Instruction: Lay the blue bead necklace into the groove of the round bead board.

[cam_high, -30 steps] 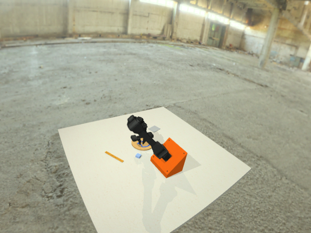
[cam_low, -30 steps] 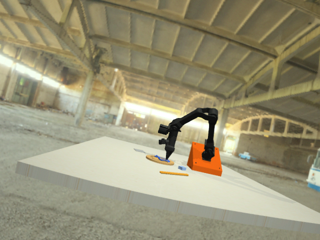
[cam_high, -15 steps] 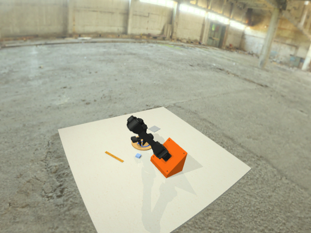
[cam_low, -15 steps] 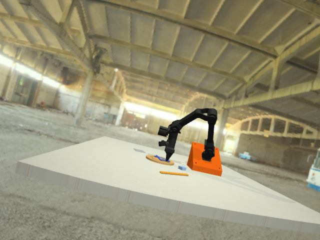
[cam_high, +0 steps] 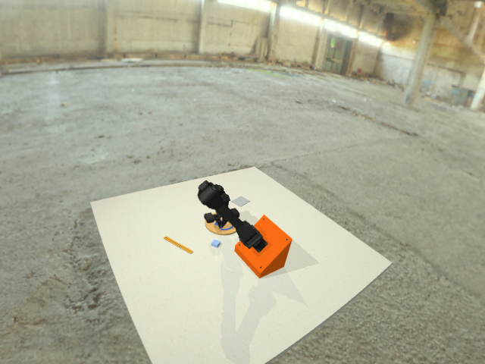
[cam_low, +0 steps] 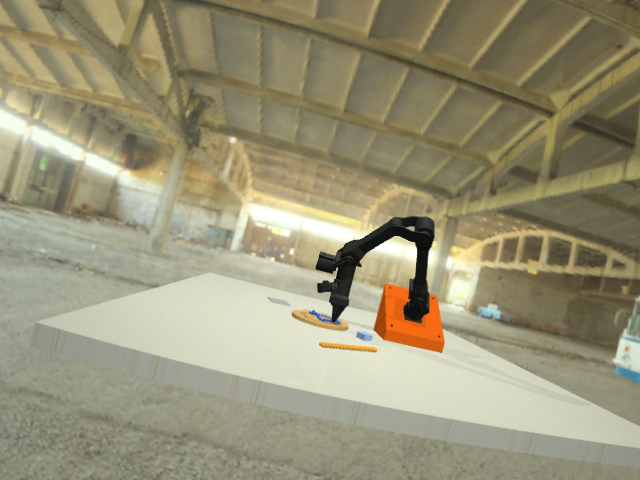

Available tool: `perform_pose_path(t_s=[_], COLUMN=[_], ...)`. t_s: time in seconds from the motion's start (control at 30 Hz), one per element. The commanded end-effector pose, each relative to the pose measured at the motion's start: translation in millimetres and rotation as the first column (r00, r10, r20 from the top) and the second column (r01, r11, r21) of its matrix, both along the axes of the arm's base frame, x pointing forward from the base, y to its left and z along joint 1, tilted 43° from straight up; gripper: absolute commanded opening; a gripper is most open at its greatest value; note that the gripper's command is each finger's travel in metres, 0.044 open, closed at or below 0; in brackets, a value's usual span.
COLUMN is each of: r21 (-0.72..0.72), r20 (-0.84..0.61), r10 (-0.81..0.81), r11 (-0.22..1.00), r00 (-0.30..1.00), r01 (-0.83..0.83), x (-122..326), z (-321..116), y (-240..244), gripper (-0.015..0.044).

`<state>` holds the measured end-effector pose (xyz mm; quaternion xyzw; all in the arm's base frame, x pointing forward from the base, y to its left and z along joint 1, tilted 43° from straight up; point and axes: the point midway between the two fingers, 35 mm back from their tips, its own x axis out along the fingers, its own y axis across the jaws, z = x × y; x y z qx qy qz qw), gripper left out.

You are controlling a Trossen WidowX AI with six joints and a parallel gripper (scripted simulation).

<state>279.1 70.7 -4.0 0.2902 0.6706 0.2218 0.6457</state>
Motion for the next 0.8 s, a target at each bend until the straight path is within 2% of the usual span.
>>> perform_pose_path(t_s=[0.0,0.77], r21=[0.000,0.005], r20=[0.001,-0.008], r10=[0.000,-0.001], r11=[1.000,1.000], r00=[1.000,1.000], r01=[0.000,0.001], x=[0,-5], z=[0,11], y=[0,3], gripper=[0.0000,0.0000])
